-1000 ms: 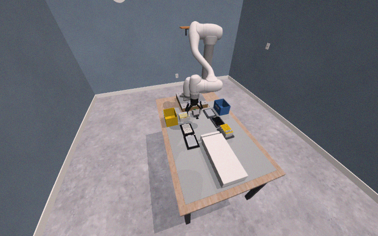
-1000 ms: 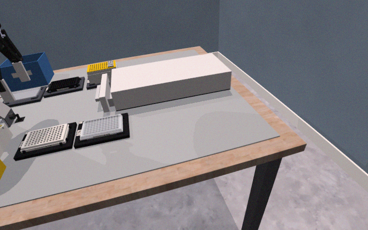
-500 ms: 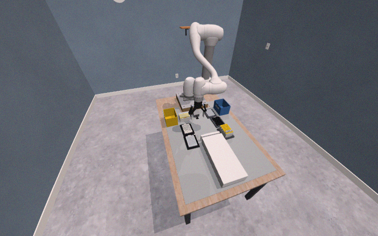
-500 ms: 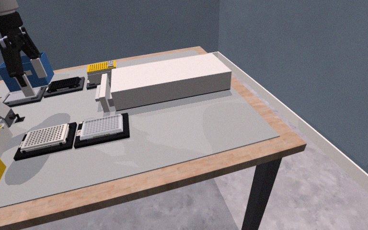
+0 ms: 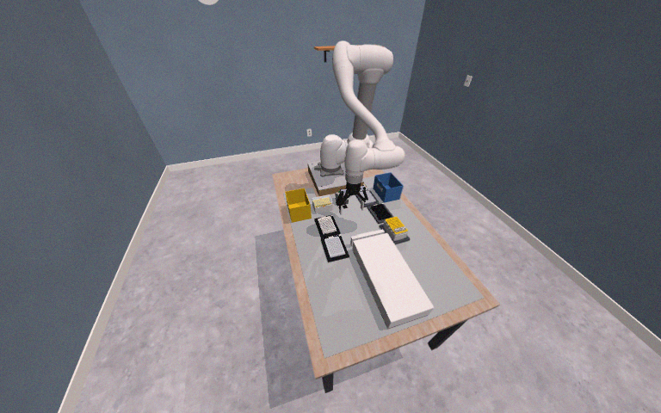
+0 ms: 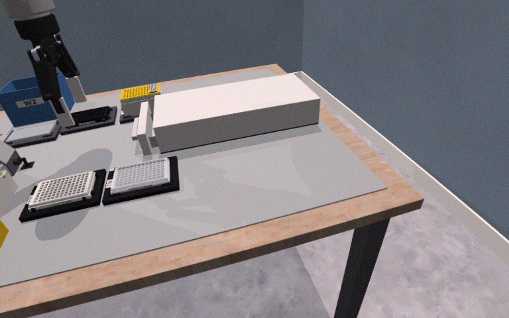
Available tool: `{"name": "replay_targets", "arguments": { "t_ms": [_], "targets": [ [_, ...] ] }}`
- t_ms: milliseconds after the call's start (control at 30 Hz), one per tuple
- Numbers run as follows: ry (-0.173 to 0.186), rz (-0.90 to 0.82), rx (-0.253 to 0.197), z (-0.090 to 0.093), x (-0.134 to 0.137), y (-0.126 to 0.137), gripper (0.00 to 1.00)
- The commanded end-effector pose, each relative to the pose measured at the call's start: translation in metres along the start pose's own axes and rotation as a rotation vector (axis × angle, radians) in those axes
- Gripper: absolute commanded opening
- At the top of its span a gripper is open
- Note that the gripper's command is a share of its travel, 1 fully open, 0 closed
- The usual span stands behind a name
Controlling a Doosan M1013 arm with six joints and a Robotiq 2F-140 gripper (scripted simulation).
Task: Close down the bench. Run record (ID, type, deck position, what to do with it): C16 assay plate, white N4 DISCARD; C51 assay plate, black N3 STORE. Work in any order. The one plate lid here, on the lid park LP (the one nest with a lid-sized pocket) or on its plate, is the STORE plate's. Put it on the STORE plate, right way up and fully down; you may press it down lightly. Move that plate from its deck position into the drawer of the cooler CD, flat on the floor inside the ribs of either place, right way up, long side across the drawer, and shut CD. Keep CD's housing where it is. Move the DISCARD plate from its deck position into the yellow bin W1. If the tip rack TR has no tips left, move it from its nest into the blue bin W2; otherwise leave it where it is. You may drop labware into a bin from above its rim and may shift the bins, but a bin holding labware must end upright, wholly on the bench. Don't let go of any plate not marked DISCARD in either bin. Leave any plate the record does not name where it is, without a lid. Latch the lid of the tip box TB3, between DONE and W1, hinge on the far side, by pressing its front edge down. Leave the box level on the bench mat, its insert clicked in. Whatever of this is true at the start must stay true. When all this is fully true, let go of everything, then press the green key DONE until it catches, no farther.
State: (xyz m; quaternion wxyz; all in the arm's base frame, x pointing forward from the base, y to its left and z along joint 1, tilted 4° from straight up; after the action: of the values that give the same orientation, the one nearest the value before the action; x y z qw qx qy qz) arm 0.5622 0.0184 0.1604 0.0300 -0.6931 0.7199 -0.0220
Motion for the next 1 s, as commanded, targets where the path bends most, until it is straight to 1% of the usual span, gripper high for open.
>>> {"name": "replay_targets", "arguments": {
  "t_ms": [0, 100, 167, 667, 733, 967],
  "targets": [
    [0.0, 0.0, 0.0, 0.002, -0.008, -0.013, 0.87],
    [0.0, 0.0, 0.0, 0.003, -0.015, -0.022, 0.87],
    [0.0, 0.0, 0.0, 0.003, -0.015, -0.022, 0.87],
    [0.0, 0.0, 0.0, 0.01, -0.048, -0.072, 0.87],
    [0.0, 0.0, 0.0, 0.01, -0.048, -0.072, 0.87],
    [0.0, 0.0, 0.0, 0.013, -0.063, -0.095, 0.87]
  ]
}}
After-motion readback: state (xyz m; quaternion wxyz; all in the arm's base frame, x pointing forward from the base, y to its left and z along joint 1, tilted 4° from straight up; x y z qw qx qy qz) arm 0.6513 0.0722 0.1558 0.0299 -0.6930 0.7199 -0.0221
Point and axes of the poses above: the point where the finger pads meet when closed, its own z axis out along the fingers, its own x axis across the jaws, y = z × x, the point moved 4 cm from there along -z, back along the fingers, and after that the axes turned 8 degrees about z, right-handed, at the moved point
